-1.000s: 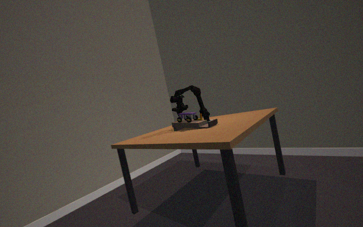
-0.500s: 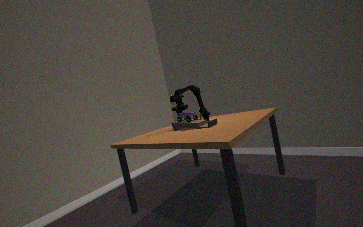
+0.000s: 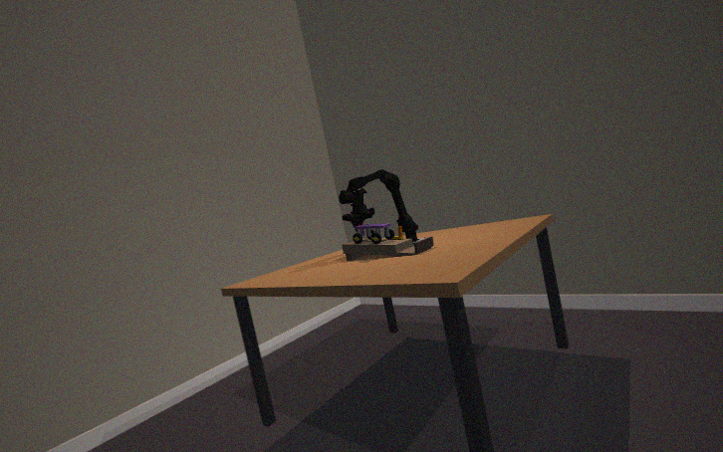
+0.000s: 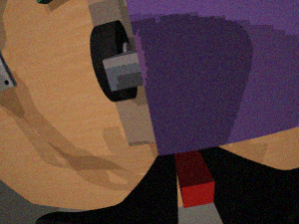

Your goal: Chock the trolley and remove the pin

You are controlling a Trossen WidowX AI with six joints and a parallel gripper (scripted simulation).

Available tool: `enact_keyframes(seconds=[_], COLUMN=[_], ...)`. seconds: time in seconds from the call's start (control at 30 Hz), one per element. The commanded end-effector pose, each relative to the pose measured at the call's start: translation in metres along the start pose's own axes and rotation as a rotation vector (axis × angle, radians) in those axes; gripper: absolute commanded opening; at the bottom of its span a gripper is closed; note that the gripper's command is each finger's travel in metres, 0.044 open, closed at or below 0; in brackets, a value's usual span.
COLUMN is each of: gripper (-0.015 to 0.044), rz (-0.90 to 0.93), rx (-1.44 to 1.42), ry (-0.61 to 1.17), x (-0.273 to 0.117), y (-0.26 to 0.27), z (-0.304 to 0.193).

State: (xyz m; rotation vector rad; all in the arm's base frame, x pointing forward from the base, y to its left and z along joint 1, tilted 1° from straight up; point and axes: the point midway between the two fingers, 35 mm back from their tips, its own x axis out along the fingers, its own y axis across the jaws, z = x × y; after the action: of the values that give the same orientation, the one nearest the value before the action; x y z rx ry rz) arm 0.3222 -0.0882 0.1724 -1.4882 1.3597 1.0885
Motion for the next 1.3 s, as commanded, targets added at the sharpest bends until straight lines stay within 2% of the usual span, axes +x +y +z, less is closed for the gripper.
enact_keyframes(seconds=[0.0,1.27], gripper=[0.0000,0.0000], rz=[-0.014,-0.014], rx=[0.007,0.007], ry=[0.002,0.002], x=[-0.0057,-0.0121], y=[0.0003,0.0004], z=[-0.0012,-0.0015])
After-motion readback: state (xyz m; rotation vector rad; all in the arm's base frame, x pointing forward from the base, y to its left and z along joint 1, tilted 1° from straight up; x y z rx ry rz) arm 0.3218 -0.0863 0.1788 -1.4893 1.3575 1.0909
